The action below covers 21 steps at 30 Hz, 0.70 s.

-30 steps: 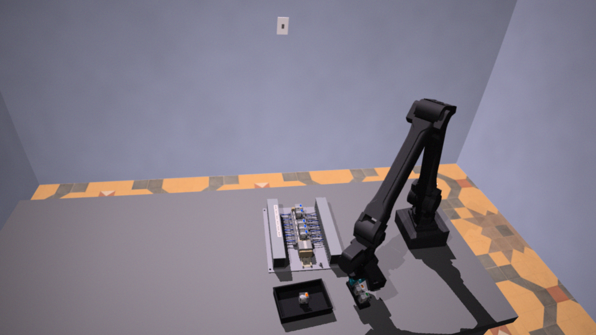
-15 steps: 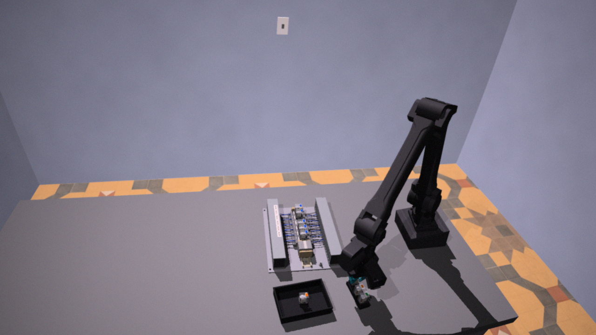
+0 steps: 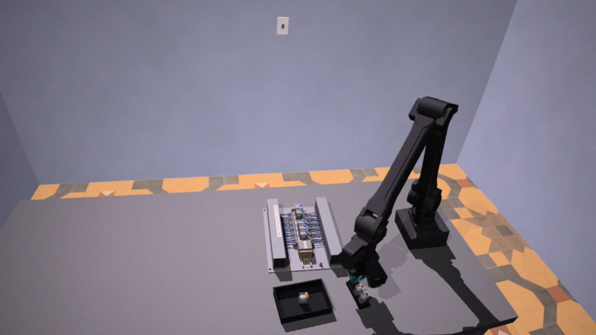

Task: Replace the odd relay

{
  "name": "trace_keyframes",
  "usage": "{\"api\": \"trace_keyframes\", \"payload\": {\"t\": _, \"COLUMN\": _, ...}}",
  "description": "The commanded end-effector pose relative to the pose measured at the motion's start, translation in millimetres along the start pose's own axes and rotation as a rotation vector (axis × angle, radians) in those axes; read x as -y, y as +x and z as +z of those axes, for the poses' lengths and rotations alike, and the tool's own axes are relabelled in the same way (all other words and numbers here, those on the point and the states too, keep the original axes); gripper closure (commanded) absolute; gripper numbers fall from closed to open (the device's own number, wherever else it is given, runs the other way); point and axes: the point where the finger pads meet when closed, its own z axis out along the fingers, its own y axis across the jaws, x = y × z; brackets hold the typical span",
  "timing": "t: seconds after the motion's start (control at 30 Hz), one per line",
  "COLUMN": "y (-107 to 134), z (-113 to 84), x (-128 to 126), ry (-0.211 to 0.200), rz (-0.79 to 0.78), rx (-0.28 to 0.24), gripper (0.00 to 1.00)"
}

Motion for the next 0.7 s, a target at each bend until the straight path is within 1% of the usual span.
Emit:
{"api": "trace_keyframes", "payload": {"t": 0.0, "y": -12.8, "z": -24.8, "x": 18.1, "ry": 0.051, "rz": 0.002, "rx": 0.030, "gripper": 1.00}}
{"api": "trace_keyframes", "payload": {"t": 0.33, "y": -14.3, "z": -30.4, "x": 20.4, "ry": 0.056, "rz": 0.001, "rx": 0.033, "gripper": 1.00}}
{"api": "trace_keyframes", "payload": {"t": 0.67, "y": -12.1, "z": -29.5, "x": 17.2, "ry": 0.049, "rz": 0.002, "rx": 0.029, "gripper": 1.00}}
